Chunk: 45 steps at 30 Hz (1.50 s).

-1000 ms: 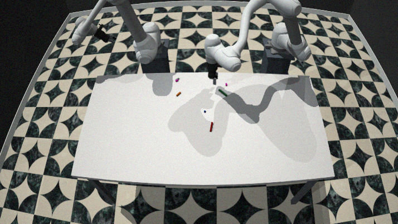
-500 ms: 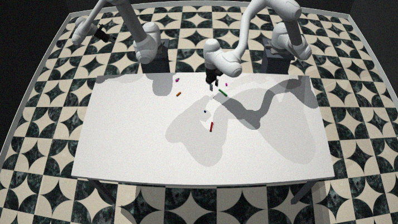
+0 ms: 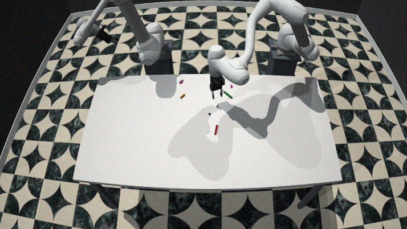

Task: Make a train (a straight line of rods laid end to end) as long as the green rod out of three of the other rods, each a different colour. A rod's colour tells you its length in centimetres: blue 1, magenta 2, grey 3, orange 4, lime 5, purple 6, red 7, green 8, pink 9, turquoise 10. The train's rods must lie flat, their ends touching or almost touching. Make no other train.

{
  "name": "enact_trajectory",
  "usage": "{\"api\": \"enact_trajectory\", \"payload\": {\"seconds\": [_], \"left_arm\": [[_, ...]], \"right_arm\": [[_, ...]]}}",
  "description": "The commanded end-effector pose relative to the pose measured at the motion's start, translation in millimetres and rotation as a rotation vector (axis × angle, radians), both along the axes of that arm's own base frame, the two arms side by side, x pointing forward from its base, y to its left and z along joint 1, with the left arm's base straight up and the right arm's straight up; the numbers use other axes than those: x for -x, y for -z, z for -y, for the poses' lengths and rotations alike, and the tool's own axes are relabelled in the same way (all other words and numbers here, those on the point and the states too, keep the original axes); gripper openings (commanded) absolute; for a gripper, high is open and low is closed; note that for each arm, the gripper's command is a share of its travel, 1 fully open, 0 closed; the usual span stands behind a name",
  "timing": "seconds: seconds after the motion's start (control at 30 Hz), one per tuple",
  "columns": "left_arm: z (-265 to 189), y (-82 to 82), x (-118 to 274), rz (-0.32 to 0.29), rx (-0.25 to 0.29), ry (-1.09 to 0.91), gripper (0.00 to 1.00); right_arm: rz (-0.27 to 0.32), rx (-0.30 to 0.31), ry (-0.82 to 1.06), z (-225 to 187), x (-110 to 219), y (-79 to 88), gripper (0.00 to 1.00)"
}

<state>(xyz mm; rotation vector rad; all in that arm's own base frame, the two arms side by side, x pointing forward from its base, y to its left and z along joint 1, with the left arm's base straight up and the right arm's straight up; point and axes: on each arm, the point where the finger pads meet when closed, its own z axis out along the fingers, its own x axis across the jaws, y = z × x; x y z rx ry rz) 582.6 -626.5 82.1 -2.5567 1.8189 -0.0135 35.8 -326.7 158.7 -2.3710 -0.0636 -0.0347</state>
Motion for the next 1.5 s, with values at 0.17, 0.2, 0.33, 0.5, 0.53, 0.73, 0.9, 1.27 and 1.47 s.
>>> {"api": "enact_trajectory", "payload": {"seconds": [0.17,0.2,0.33,0.5,0.53,0.73,0.9,1.27,1.47], "left_arm": [[6.7,-0.9,-41.2,-0.012,-0.002,0.336,1.00],[6.7,-0.9,-41.2,-0.012,-0.002,0.336,1.00],[9.4,-0.7,-57.5,-0.012,-0.002,0.484,1.00],[11.7,-0.2,-75.4,-0.011,-0.002,0.653,1.00],[12.1,-0.1,-79.0,-0.011,-0.002,0.687,1.00],[13.6,0.5,-99.4,-0.010,-0.003,0.890,1.00],[13.7,1.1,-113.0,-0.010,-0.003,1.030,1.00],[12.9,1.7,-125.2,-0.009,-0.005,1.157,1.00],[13.9,0.1,-124.4,-0.007,-0.006,1.159,1.00]], "right_arm": [[-0.007,-0.015,-0.001,-3.5,2.9,-0.1,1.00],[-0.007,-0.015,-0.001,-3.5,2.9,-0.1,1.00],[-0.007,-0.015,-0.001,-3.5,2.9,-0.1,1.00],[-0.007,-0.015,-0.001,-3.5,2.9,-0.1,1.00],[-0.007,-0.015,-0.001,-3.5,2.9,-0.1,1.00],[-0.007,-0.015,-0.001,-3.5,2.9,-0.1,1.00],[-0.007,-0.015,-0.001,-3.5,2.9,-0.1,1.00],[-0.007,-0.015,-0.001,-3.5,2.9,-0.1,1.00],[-0.007,-0.015,-0.001,-3.5,2.9,-0.1,1.00]]}}
